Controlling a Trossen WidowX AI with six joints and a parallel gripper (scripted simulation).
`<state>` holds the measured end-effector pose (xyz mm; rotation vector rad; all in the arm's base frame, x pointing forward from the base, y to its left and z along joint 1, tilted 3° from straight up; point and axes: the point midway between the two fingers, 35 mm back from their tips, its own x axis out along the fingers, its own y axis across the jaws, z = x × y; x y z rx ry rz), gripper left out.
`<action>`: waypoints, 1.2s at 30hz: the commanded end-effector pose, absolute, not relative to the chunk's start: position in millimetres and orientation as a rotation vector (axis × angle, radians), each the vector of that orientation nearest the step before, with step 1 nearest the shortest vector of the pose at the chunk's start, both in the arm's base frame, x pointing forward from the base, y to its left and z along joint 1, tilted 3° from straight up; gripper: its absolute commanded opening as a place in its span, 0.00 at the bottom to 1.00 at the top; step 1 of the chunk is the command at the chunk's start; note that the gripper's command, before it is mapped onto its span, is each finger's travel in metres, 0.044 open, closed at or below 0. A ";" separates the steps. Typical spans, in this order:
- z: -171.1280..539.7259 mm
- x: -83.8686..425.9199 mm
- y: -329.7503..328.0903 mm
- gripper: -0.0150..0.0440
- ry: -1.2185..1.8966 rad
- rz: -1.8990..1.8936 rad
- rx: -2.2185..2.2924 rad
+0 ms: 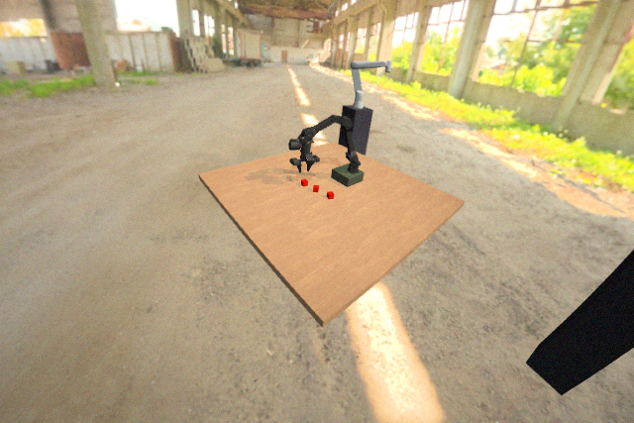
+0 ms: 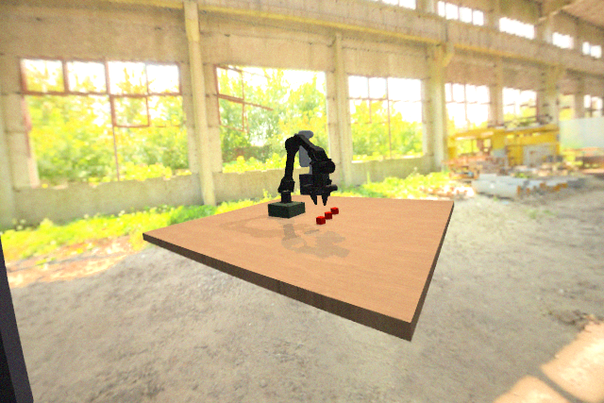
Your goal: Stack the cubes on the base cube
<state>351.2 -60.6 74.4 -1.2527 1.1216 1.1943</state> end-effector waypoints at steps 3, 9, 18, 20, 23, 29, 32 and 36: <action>44.8 347.9 -57.5 0.70 1.125 1.216 -1.246; 30.6 348.6 -57.1 0.70 1.125 1.216 -1.246; 22.4 349.3 -56.9 0.70 1.125 1.216 -1.246; 19.1 349.5 -56.8 0.70 1.125 1.216 -1.246; 14.2 349.8 -56.6 0.70 1.125 1.216 -1.246; 4.5 350.1 -56.3 0.70 1.125 1.216 -1.246; -0.4 350.2 -56.1 0.70 1.125 1.216 -1.246; -2.8 350.2 -56.0 0.66 1.125 1.216 -1.246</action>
